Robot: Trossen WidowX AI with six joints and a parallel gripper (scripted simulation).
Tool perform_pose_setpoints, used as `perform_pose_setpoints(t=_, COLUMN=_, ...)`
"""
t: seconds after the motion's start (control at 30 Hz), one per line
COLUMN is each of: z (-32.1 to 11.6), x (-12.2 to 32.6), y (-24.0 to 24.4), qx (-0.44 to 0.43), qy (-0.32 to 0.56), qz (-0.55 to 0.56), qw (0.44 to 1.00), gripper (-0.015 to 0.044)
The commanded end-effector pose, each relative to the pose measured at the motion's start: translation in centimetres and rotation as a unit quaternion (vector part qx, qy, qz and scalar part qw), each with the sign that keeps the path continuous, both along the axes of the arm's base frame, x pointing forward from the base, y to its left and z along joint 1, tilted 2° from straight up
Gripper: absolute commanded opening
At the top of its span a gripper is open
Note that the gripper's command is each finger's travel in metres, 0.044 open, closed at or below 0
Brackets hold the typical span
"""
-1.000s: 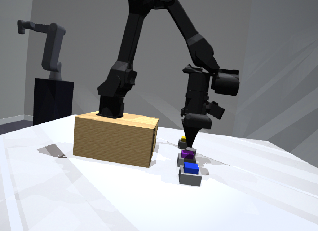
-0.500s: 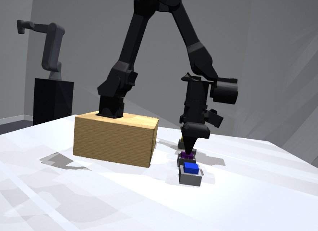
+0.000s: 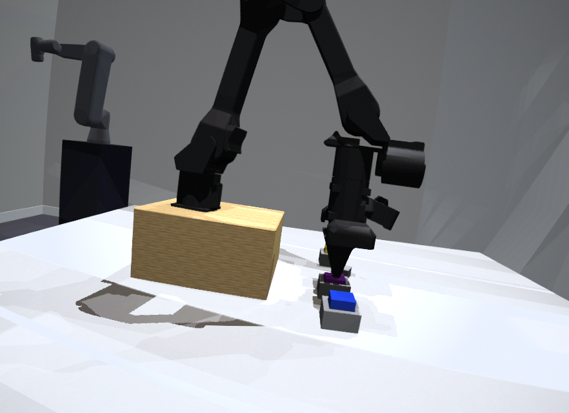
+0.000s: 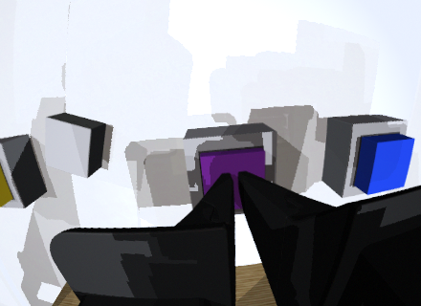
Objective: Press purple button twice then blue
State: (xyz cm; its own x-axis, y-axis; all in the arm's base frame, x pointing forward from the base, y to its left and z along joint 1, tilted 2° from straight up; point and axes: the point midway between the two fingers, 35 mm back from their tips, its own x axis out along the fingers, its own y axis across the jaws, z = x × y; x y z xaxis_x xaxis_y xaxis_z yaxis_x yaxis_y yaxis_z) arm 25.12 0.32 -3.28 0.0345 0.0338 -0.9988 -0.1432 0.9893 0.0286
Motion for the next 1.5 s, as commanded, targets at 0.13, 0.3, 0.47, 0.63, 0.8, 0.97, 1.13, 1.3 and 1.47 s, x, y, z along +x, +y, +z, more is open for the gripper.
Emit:
perform_pose_setpoints(t=0.13, z=3.1, x=-0.1, y=-0.1, qx=-0.001, qy=0.002, qz=-0.002, qw=1.000, gripper=0.0020)
perform_pose_setpoints(t=0.3, z=3.3, x=-0.2, y=-0.1, qx=-0.002, qy=0.002, qz=-0.002, qw=1.000, gripper=0.0020)
perform_pose_setpoints(t=0.47, z=2.8, x=-0.1, y=-0.1, qx=-0.002, qy=0.002, qz=-0.002, qw=1.000, gripper=0.0020)
perform_pose_setpoints(t=0.63, z=1.9, x=-0.1, y=-0.1, qx=-0.001, qy=0.002, qz=-0.002, qw=1.000, gripper=0.0020)
perform_pose_setpoints(t=0.8, z=1.1, x=-0.1, y=-0.1, qx=-0.001, qy=0.002, qz=-0.002, qw=1.000, gripper=0.0020)
perform_pose_setpoints(t=0.97, z=0.3, x=-0.1, y=0.0, qx=-0.001, qy=0.002, qz=-0.002, qw=1.000, gripper=0.0020)
perform_pose_setpoints(t=1.13, z=-0.1, x=-0.1, y=0.0, qx=-0.001, qy=0.002, qz=-0.002, qw=1.000, gripper=0.0020)
perform_pose_setpoints(t=1.3, z=-0.1, x=-0.1, y=0.0, qx=-0.001, qy=0.002, qz=-0.002, qw=1.000, gripper=0.0020)
perform_pose_setpoints(t=1.47, z=-0.1, x=-0.1, y=0.0, qx=-0.001, qy=0.002, qz=-0.002, qw=1.000, gripper=0.0020)
